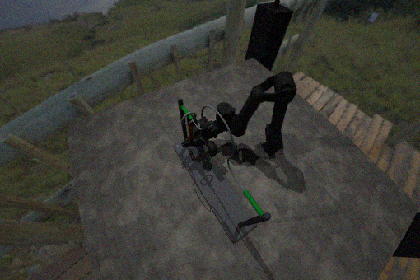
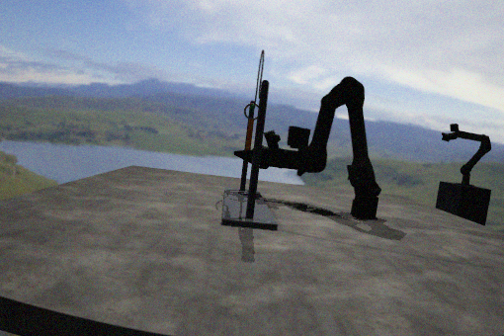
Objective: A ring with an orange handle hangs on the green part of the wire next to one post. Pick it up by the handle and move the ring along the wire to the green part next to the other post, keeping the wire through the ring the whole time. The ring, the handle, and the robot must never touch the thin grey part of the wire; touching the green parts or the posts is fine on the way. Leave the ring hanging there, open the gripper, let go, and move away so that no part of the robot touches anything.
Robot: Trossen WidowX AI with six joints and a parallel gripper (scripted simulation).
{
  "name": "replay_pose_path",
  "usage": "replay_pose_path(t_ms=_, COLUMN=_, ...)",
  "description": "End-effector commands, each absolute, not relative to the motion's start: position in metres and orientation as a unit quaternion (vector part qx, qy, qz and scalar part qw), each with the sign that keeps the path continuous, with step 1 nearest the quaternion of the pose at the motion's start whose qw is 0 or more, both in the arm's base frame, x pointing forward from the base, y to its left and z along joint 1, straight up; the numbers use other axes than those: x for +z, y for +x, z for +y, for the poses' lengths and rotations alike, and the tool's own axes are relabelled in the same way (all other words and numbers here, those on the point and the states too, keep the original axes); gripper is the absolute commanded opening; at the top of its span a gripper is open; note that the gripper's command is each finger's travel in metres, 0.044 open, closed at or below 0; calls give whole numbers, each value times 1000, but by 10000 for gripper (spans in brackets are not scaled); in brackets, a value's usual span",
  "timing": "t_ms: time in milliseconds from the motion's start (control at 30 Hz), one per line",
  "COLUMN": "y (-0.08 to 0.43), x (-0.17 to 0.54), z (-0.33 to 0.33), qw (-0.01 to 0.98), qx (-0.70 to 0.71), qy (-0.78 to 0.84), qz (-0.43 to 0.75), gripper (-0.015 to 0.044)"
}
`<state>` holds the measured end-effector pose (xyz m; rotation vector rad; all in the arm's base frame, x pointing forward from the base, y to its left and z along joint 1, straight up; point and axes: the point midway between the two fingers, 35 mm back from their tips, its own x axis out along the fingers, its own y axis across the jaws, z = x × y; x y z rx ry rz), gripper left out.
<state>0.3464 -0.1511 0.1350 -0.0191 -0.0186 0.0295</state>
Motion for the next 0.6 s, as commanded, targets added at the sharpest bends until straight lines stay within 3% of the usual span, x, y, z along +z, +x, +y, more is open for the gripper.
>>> replay_pose_path(t_ms=0, y=346, x=135, z=-151, qw=1000, qx=15, qy=-10, qz=-9, gripper=-150)
replay_pose_path(t_ms=567, y=347, x=149, z=-150, qw=1000, qx=11, qy=-6, qz=-10, gripper=-150)
